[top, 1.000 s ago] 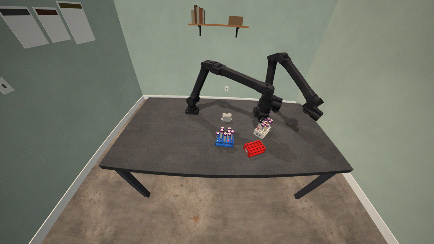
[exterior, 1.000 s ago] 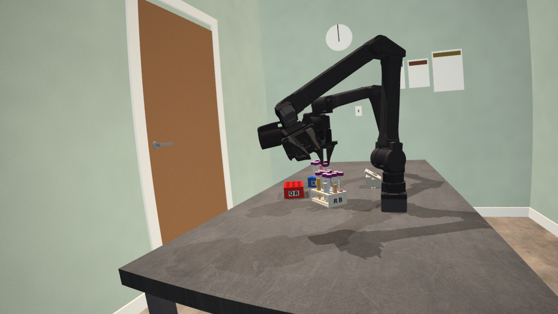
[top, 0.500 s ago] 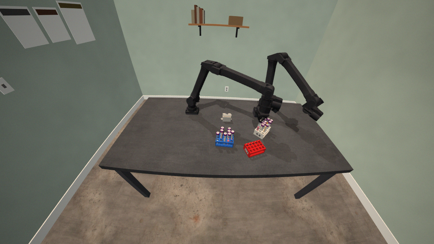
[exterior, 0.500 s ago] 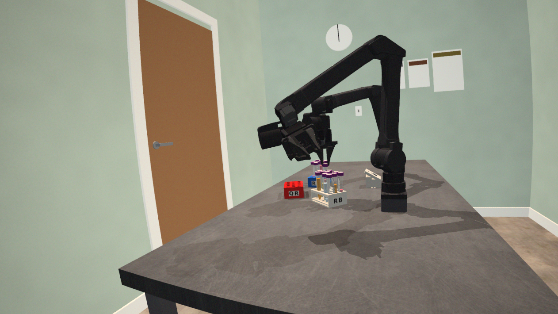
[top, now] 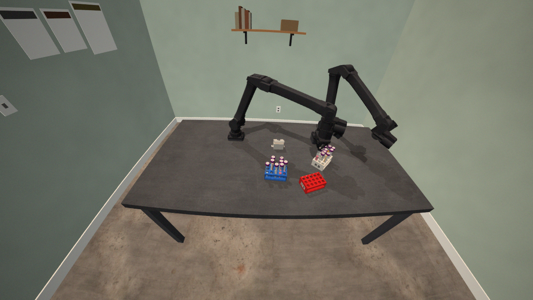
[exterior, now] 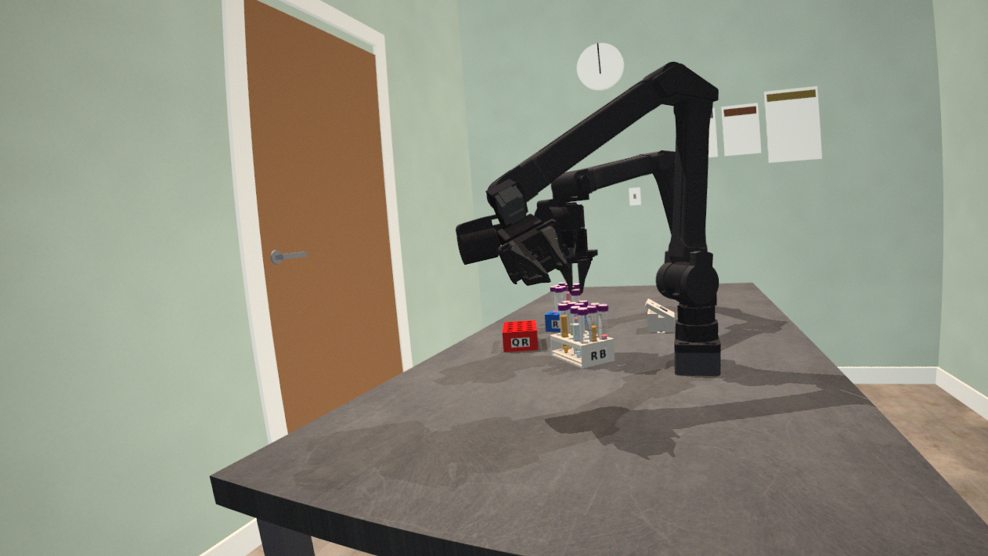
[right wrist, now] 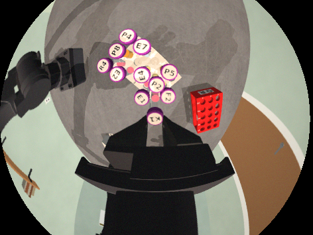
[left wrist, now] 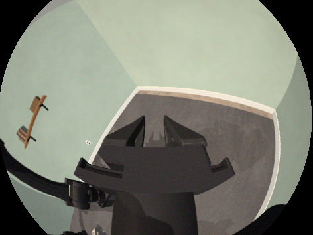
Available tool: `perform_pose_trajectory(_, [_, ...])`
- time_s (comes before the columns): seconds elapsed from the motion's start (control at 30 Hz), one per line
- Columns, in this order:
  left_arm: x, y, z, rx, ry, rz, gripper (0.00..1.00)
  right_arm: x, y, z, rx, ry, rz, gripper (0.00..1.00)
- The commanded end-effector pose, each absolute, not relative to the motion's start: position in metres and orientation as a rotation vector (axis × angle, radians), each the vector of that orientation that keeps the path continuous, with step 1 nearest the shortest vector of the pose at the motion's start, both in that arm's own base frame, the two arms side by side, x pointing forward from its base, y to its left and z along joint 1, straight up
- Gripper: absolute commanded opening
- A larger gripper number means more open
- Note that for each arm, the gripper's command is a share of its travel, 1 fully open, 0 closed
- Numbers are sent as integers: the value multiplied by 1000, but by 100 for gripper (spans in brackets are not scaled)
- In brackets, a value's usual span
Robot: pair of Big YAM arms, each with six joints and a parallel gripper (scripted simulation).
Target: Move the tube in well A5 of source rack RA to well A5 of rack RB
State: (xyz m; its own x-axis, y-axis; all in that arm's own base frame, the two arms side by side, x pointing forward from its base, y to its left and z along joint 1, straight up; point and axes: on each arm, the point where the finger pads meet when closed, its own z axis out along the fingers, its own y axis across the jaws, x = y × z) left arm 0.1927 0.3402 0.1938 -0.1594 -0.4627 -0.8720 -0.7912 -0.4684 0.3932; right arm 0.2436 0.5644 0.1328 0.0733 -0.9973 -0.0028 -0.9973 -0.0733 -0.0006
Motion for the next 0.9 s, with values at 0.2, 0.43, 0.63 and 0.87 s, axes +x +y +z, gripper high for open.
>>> perform_pose_trajectory(0.2, [199,345,204,-1829,1400,1648,30,253,571,128,-2283,2128,10,0])
perform_pose_trajectory(0.43, [199,345,204,-1829,1400,1648,30,250,566,120,-2295,2138,2,0])
perform_pose_trajectory(0.63, [199,345,204,-1829,1400,1648,30,250,566,119,-2297,2140,0,0])
perform_pose_trajectory(0.87, [199,345,204,-1829,1400,1648,30,250,570,115,-2291,2134,5,0])
